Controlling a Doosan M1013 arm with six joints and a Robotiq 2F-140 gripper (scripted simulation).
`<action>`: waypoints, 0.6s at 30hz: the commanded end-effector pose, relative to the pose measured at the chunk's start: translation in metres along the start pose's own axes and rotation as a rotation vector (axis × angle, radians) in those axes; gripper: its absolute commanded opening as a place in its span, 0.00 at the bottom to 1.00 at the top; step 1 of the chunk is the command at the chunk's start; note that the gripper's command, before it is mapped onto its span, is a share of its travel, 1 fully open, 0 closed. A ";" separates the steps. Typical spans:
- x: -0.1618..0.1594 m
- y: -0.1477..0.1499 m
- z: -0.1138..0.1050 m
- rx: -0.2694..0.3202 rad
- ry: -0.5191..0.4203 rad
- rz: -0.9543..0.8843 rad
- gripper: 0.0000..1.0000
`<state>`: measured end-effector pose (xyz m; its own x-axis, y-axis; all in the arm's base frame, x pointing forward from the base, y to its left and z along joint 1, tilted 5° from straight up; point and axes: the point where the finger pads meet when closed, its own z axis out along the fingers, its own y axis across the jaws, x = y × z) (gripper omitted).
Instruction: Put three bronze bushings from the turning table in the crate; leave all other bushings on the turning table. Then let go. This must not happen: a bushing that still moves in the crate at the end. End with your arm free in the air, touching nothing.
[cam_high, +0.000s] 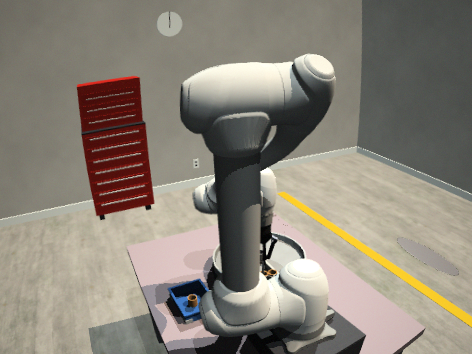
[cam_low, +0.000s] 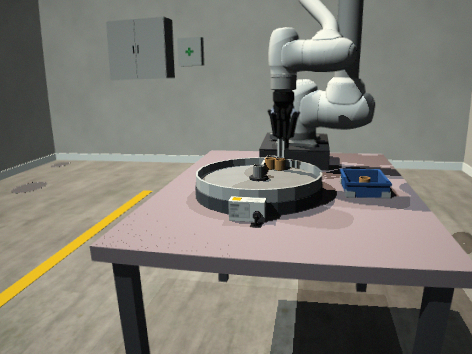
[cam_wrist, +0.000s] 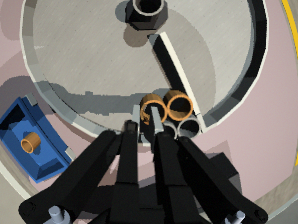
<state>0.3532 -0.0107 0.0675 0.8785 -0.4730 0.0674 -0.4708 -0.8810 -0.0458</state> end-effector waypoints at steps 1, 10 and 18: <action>0.000 0.000 0.000 0.000 0.000 0.000 0.10; 0.000 0.000 0.008 0.000 0.000 0.000 0.10; 0.000 0.000 0.008 0.000 0.000 0.000 0.10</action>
<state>0.3538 -0.0106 0.0595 0.8785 -0.4730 0.0674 -0.4708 -0.8810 -0.0458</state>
